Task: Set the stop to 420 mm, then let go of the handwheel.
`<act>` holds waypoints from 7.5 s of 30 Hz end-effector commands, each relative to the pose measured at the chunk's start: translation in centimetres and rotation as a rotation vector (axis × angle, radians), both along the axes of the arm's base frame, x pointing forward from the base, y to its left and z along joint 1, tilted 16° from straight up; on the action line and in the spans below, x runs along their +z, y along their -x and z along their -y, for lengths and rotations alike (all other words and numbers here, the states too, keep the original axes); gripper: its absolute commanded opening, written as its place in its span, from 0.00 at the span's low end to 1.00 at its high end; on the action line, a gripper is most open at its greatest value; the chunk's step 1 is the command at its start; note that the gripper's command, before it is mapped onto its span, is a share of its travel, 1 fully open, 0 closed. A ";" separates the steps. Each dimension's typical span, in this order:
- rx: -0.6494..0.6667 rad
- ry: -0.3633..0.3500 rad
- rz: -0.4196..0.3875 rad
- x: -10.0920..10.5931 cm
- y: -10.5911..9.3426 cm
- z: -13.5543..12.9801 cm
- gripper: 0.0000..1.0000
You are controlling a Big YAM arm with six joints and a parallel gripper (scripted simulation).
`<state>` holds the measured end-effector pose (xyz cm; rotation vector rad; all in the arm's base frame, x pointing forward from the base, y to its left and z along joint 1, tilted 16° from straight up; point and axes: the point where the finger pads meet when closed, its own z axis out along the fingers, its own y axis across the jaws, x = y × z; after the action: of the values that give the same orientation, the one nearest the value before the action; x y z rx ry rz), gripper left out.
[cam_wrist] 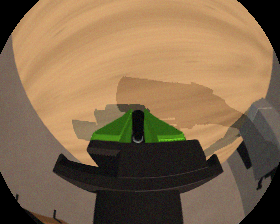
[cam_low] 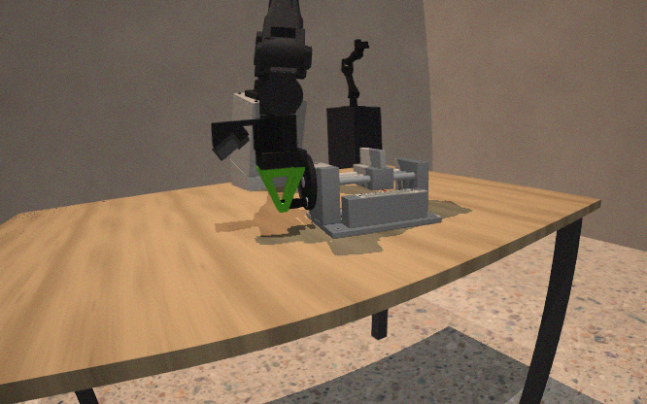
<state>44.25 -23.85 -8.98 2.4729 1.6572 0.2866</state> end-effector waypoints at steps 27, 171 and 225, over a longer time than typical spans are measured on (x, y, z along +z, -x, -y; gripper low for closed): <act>0.000 0.044 0.083 5.4 -4.5 1.5 0.06; 0.003 0.013 0.023 3.7 5.9 -1.9 0.06; 0.005 0.009 0.012 -1.2 4.8 -2.7 0.06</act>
<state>40.38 -22.32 -8.92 2.4237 1.6269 0.3270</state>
